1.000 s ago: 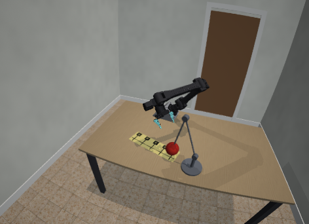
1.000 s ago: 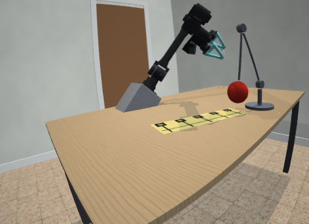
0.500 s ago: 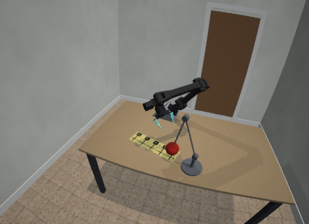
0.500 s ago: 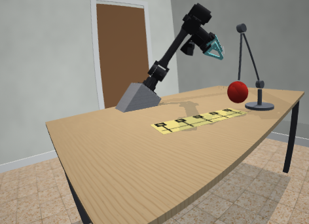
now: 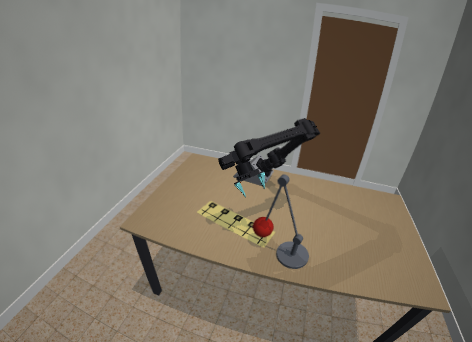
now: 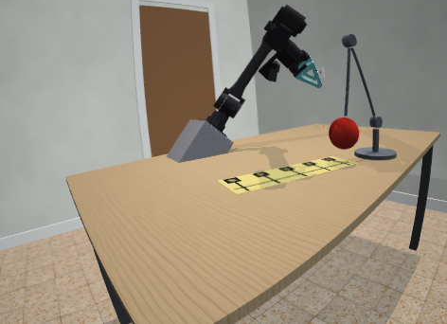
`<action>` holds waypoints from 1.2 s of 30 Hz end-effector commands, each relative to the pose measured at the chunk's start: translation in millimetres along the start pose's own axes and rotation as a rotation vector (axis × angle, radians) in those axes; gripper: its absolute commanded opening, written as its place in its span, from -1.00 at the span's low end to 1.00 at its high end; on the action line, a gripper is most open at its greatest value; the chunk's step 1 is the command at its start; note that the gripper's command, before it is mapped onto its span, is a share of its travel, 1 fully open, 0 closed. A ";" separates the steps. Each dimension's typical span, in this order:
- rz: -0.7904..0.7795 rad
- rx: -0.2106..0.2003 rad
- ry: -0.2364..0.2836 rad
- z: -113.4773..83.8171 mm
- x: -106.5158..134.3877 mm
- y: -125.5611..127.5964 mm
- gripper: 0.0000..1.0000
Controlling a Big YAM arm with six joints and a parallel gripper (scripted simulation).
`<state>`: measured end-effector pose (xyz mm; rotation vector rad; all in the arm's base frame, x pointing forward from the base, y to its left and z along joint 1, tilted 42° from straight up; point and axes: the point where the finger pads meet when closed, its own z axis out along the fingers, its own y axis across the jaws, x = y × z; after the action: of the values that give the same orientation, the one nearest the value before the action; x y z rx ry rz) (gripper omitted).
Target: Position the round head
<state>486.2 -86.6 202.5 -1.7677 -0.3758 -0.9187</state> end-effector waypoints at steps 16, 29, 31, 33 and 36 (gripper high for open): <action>-0.275 0.031 -0.094 -0.9 8.3 -5.1 1.00; -0.388 0.036 -0.148 -0.4 0.7 -4.9 1.00; -0.395 0.040 -0.149 -1.5 2.2 -4.7 1.00; -0.402 0.045 -0.149 -2.7 3.7 -4.5 1.00; -0.413 0.052 -0.150 -4.4 6.0 -4.1 1.00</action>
<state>473.7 -79.2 184.8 -1.7919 -0.7882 -1.0110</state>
